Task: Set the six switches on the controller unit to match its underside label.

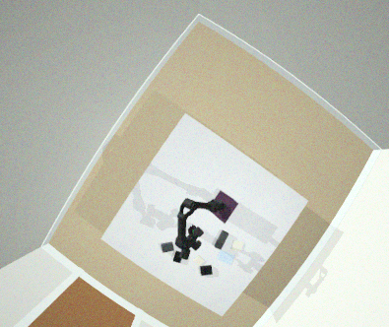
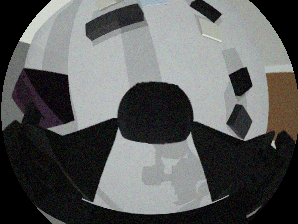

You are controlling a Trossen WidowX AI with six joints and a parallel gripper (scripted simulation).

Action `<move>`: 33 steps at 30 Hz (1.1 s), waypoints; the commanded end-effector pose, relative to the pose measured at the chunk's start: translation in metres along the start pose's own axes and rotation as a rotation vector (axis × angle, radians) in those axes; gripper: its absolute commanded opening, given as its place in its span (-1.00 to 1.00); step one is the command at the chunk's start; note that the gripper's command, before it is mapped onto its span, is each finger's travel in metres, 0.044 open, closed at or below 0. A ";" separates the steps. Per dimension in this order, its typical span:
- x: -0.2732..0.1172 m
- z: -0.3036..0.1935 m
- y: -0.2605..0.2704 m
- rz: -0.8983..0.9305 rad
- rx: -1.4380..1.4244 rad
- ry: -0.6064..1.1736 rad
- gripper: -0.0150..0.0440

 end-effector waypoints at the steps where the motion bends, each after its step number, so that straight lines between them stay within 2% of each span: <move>1: 0.001 -0.008 -0.002 -0.004 0.005 0.030 0.65; 33: -0.005 -0.021 -0.003 -0.014 0.005 0.093 0.65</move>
Point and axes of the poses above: the point midway between the two fingers, 35 mm back from their tips, its own x axis out along the fingers, its own y axis across the jaws, z = x × y, the point moved 6 cm from there along -x, back along the fingers, and after that the axes turned 9 degrees about x, right-handed, at the moved point
